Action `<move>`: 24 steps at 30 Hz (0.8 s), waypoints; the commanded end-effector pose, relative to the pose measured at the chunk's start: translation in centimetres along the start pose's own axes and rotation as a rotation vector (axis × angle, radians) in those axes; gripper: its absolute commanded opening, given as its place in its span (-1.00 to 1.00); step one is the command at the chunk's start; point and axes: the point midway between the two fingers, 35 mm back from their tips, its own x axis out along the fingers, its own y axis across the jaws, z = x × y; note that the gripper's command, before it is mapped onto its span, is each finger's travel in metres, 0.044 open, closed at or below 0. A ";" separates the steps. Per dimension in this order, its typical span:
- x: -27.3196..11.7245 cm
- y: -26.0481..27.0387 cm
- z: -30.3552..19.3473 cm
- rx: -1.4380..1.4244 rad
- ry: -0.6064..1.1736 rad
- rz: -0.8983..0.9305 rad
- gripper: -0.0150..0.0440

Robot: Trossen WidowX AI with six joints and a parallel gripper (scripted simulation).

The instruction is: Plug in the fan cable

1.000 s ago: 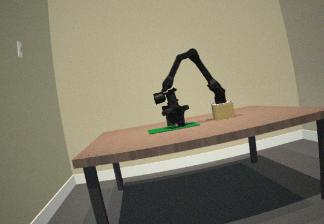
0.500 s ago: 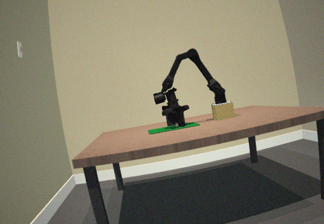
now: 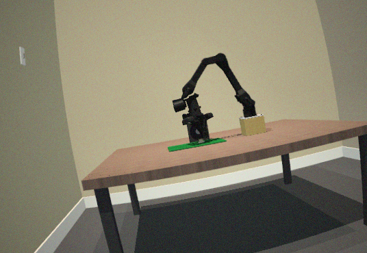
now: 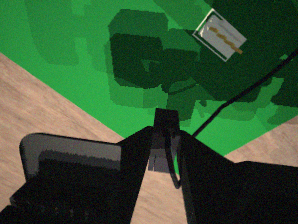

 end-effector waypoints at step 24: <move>-6.7 0.3 -1.3 -0.002 -0.025 0.006 -0.49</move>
